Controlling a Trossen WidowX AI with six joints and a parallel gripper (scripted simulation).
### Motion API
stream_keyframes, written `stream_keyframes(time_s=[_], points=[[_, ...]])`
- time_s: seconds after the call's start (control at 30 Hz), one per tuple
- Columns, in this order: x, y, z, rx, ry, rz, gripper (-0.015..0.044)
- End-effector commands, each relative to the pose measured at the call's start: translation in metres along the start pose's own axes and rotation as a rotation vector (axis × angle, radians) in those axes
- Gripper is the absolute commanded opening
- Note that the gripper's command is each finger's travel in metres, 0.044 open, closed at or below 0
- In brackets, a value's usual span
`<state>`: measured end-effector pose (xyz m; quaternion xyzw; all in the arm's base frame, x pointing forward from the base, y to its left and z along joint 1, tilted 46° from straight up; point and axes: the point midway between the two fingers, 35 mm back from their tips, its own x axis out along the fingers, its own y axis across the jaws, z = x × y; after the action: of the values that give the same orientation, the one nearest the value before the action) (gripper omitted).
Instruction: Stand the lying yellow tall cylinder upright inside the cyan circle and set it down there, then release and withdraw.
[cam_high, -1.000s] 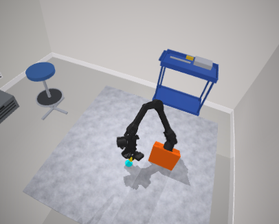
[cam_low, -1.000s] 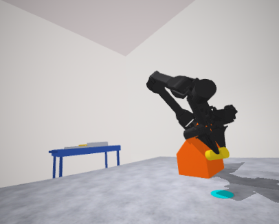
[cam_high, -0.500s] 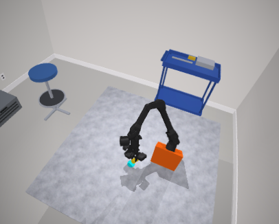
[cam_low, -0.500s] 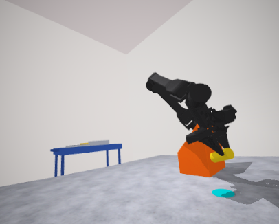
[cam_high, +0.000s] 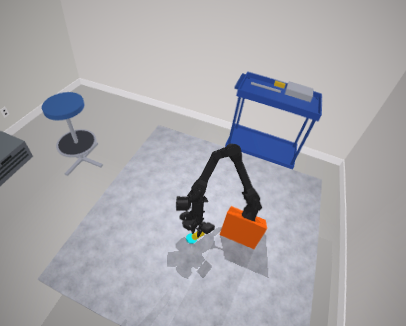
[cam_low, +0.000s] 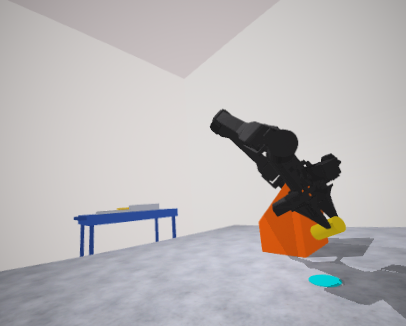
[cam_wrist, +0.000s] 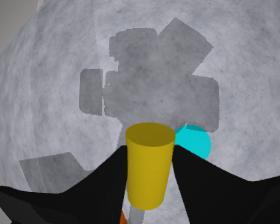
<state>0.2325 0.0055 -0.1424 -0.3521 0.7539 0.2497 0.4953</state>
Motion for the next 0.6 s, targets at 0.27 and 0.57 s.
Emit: stream_keyframes(time_s=[0.27,0.57], points=[[0.0014,0.0001,0.0007,-0.012,-0.088,0.035,0.0105],[0.0037,0.0006,0.0005,-0.019,-0.149,0.058,0.0105]])
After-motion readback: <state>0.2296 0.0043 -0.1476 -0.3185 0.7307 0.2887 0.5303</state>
